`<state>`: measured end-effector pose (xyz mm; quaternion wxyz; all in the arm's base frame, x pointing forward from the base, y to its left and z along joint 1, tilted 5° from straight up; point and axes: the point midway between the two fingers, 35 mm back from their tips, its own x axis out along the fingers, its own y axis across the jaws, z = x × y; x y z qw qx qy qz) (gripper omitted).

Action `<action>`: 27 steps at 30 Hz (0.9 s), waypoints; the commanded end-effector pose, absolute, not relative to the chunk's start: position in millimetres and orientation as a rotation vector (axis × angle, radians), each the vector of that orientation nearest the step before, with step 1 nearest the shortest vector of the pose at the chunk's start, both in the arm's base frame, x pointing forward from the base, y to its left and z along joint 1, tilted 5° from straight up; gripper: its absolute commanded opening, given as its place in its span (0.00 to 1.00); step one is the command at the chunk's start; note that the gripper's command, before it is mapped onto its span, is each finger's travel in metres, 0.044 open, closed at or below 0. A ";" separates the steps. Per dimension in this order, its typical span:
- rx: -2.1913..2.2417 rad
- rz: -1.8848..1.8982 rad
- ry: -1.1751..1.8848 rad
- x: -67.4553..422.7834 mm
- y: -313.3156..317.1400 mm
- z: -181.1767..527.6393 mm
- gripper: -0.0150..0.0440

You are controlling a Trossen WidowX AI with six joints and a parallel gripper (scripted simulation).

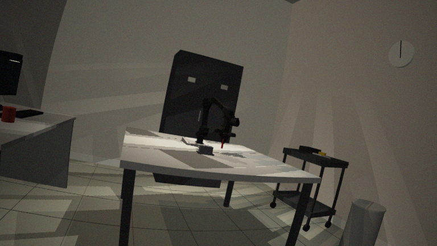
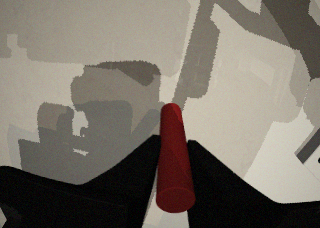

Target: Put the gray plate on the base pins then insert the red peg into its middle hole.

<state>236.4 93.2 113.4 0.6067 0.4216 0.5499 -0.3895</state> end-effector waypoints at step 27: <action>0.976 -0.899 1.268 264.1 66.1 151.9 0.25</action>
